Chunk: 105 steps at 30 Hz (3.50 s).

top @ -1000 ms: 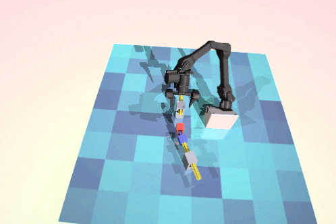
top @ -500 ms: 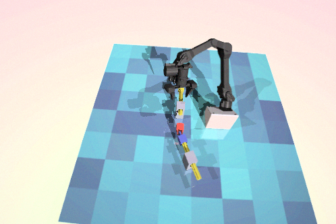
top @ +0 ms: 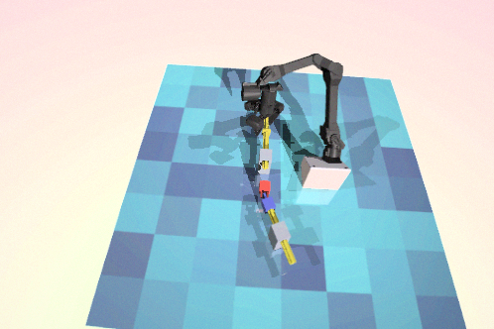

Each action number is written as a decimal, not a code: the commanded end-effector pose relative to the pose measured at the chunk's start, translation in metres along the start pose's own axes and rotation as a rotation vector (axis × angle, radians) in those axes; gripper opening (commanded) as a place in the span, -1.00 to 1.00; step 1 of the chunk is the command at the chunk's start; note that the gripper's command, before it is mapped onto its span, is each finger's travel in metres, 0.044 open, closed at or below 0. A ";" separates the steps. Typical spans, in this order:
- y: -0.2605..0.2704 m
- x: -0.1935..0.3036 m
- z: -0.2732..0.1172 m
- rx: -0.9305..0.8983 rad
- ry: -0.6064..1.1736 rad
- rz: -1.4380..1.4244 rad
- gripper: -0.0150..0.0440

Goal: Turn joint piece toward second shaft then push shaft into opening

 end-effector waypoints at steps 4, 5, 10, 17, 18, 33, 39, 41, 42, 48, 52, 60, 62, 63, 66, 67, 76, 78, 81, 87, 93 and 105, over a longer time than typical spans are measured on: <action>-0.022 -0.015 -0.009 0.069 -0.041 -0.212 1.00; -0.025 -0.017 -0.010 0.080 -0.044 -0.244 1.00; -0.041 -0.026 -0.016 0.139 -0.053 -0.404 1.00; -0.062 -0.036 -0.024 0.219 -0.048 -0.606 1.00; -0.063 -0.036 -0.024 0.222 -0.047 -0.611 1.00; -0.067 -0.038 -0.009 0.194 -0.092 -0.290 1.00; -0.069 -0.038 0.000 0.175 -0.119 -0.087 1.00; -0.070 -0.039 0.003 0.168 -0.127 -0.019 1.00; -0.070 -0.039 0.005 0.165 -0.131 0.015 1.00; -0.073 -0.039 0.014 0.143 -0.155 0.218 1.00; -0.075 -0.039 0.020 0.127 -0.171 0.353 1.00; -0.080 -0.039 0.032 0.093 -0.199 0.624 1.00; -0.081 -0.039 0.034 0.084 -0.206 0.691 1.00; -0.082 -0.039 0.036 0.080 -0.209 0.725 1.00; -0.083 -0.039 0.040 0.065 -0.219 0.826 1.00; -0.084 -0.039 0.042 0.060 -0.222 0.860 1.00; -0.085 -0.038 0.046 0.048 -0.230 0.943 1.00; -0.086 -0.039 0.048 0.048 -0.230 0.943 1.00; -0.086 -0.039 0.052 0.048 -0.230 0.944 1.00; -0.087 -0.041 0.062 0.049 -0.230 0.944 1.00; -0.088 -0.042 0.071 0.049 -0.231 0.944 1.00; -0.088 -0.042 0.074 0.050 -0.232 0.944 0.20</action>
Point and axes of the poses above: the point midway between the two fingers, 35 mm back from their tips, its own z axis out along the fingers, its own y axis across the jaws, x = y × z, the point moved 9 cm from there along -z, back along the fingers, and after that the axes turned 4 degrees about z, right-handed, at the moved point
